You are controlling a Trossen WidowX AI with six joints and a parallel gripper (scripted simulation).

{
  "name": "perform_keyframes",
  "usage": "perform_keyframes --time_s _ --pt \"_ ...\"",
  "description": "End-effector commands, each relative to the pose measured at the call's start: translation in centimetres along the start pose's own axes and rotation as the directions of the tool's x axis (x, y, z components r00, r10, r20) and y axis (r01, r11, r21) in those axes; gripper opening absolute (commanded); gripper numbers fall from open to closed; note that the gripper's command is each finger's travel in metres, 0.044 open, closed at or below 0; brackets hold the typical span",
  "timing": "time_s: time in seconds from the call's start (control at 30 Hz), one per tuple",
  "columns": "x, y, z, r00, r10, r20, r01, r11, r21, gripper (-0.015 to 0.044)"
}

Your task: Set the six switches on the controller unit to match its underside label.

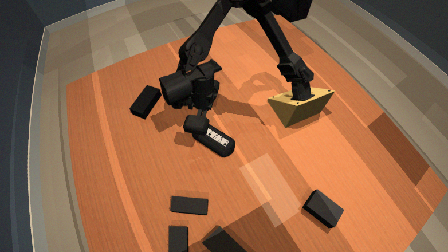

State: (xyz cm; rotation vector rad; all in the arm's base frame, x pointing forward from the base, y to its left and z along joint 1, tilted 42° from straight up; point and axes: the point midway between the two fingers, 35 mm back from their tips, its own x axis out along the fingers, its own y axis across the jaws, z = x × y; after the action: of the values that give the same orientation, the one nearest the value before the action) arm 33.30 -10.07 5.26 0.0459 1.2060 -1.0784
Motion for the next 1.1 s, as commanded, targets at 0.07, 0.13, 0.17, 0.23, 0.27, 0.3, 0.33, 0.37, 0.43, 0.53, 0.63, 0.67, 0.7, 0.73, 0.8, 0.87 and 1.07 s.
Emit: perform_keyframes --time_s 0.07,0.13,0.17,0.23,0.27,0.3,0.33,0.37,0.43,0.53,0.63,0.67,0.7,0.73,0.8,0.87,1.07 --pt "0.2 0.2 1.5 0.998 -0.068 -0.019 0.070 0.919 0.389 0.0440" --pt "0.2 0.2 1.5 0.997 -0.070 -0.019 0.072 0.915 0.397 0.0440" --pt "0.2 0.2 1.5 0.997 -0.070 -0.019 0.072 0.915 0.397 0.0440" --pt "0.2 0.2 1.5 0.997 -0.070 -0.019 0.072 0.915 0.397 0.0440" --pt "0.2 0.2 1.5 0.997 -0.070 -0.019 0.072 0.915 0.397 0.0440" --pt "0.2 0.2 1.5 0.997 -0.070 -0.019 0.072 0.915 0.397 0.0440" --pt "0.2 0.2 1.5 0.997 -0.070 -0.019 0.072 0.915 0.397 0.0440" --pt "0.2 0.2 1.5 0.997 -0.070 -0.019 0.072 0.915 0.397 0.0440" --pt "0.3 0.2 1.5 0.997 -0.070 -0.019 0.072 0.915 0.397 0.0440" --pt "0.8 0.2 1.5 0.997 -0.069 -0.020 0.071 0.914 0.398 0.0440" --pt "1.3 0.2 1.6 0.997 -0.069 -0.020 0.071 0.914 0.399 0.0440" --pt "1.4 0.2 1.6 0.997 -0.069 -0.020 0.071 0.914 0.400 0.0440" --pt "1.6 0.2 1.6 0.997 -0.069 -0.021 0.071 0.914 0.400 0.0440" --pt "1.7 0.2 1.6 0.997 -0.068 -0.021 0.071 0.913 0.401 0.0440" --pt "2.1 0.1 1.6 0.997 -0.068 -0.021 0.071 0.913 0.401 0.0440" --pt "2.4 0.1 1.6 0.997 -0.068 -0.022 0.071 0.913 0.402 0.0440" --pt "3.3 0.0 1.5 0.997 -0.068 -0.023 0.071 0.912 0.405 0.0440"
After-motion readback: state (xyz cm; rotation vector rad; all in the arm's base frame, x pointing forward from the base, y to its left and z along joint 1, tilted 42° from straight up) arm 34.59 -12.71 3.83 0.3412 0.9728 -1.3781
